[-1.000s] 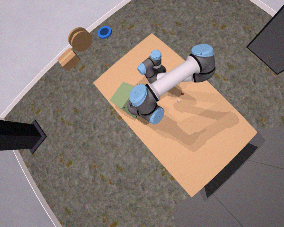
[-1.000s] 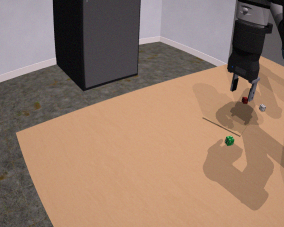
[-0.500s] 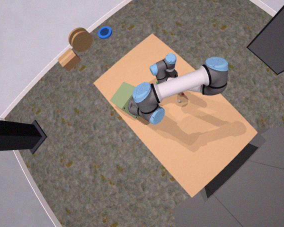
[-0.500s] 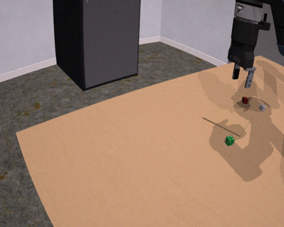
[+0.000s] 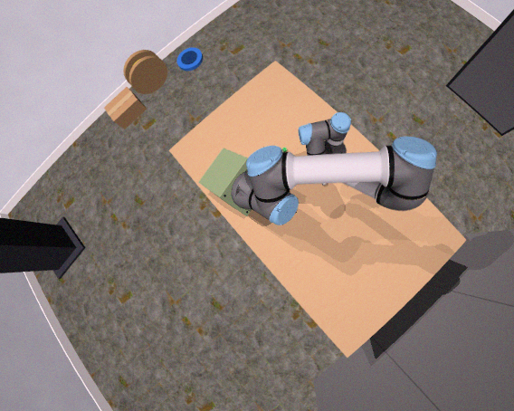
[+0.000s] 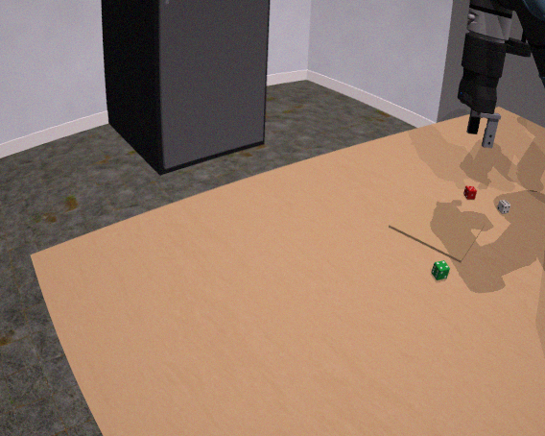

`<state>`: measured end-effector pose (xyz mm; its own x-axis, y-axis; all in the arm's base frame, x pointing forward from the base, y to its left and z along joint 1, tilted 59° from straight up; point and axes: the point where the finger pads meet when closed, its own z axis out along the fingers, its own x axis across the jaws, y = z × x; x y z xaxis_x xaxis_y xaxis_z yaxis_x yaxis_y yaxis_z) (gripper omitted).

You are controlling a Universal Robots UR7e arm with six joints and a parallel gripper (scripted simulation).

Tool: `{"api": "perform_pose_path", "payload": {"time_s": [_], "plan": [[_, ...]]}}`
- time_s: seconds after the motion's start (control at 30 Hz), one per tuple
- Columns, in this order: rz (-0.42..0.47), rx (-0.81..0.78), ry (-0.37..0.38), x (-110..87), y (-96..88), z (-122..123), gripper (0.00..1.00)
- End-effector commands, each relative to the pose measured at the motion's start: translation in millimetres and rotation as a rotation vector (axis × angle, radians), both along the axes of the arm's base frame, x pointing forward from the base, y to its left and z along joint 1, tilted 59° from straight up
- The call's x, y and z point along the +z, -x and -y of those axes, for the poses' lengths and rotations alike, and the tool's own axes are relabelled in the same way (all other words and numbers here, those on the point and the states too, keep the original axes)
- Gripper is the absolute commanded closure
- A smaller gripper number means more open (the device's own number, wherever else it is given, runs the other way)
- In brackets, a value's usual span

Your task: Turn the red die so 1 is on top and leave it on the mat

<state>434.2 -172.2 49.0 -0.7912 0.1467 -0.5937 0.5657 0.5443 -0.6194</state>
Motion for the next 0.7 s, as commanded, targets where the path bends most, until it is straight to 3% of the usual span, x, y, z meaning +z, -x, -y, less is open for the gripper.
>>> {"api": "perform_pose_path", "payload": {"time_s": [0.0,0.67], "plan": [[0.039,-0.024,-0.011,20.8,-0.9,12.4,0.0],[0.046,-0.028,-0.011,24.4,-0.7,14.5,0.0]]}}
